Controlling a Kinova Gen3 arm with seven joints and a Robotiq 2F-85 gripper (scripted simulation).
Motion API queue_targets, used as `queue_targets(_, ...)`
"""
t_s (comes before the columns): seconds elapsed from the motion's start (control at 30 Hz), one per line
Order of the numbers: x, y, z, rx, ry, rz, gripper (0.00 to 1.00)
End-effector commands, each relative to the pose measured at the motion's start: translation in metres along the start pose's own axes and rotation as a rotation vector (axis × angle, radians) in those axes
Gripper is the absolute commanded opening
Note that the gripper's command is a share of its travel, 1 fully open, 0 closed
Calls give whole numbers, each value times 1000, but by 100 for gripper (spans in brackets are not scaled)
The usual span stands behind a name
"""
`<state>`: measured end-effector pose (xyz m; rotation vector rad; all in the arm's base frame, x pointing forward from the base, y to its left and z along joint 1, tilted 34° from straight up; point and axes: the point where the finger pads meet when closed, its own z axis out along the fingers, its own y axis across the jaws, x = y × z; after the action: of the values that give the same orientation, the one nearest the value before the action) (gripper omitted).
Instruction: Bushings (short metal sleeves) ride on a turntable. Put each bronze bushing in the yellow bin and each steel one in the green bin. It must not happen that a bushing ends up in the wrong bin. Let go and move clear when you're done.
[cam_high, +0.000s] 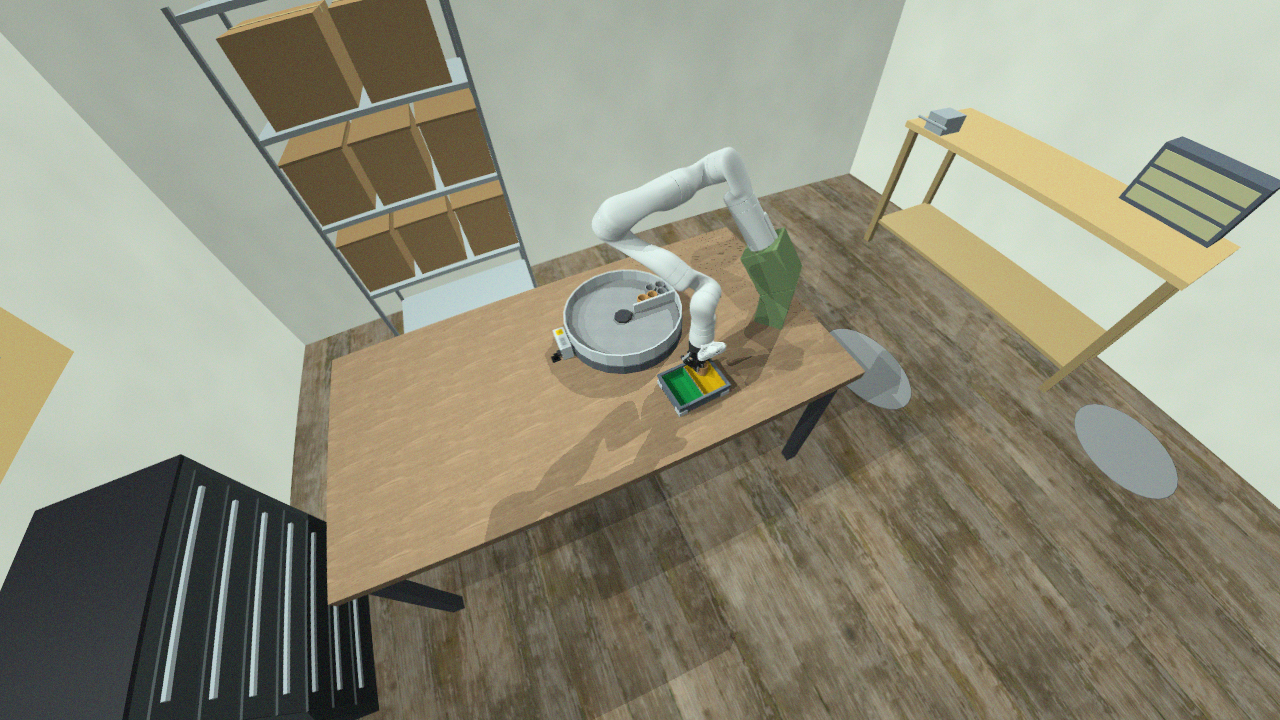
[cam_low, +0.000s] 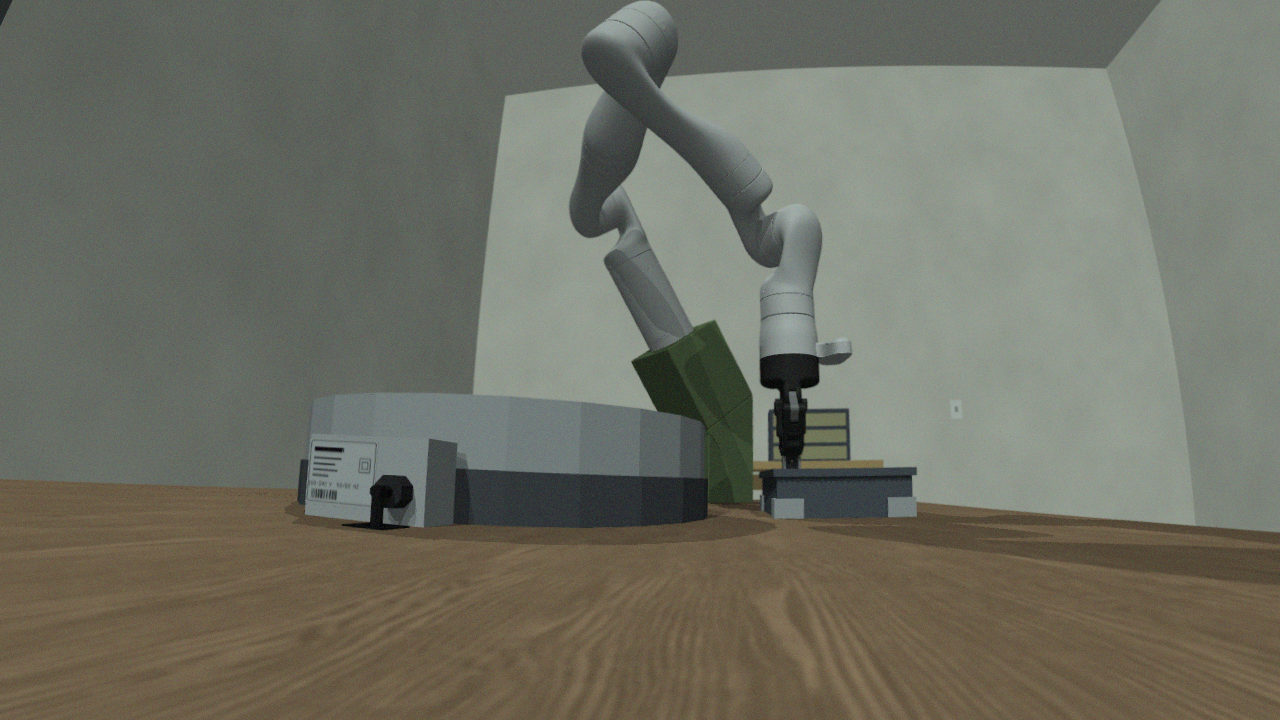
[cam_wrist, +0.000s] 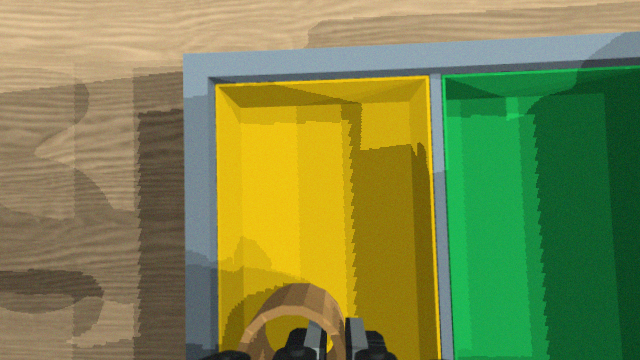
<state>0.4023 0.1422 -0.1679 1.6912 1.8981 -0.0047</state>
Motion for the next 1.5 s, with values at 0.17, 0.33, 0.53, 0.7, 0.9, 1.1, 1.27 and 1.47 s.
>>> queue_targets(0.17, 0, -1, 5, 1, 0, 0, 0)
queue_targets(0.33, 0, -1, 6, 1, 0, 0, 0)
queue_targets(0.53, 0, -1, 6, 1, 0, 0, 0)
queue_targets(0.7, 0, -1, 6, 1, 0, 0, 0)
queue_targets(0.9, 0, -1, 6, 1, 0, 0, 19)
queue_targets(1.1, 0, -1, 6, 1, 0, 0, 19)
queue_targets(1.27, 0, -1, 6, 1, 0, 0, 19)
queue_targets(1.47, 0, -1, 6, 1, 0, 0, 19)
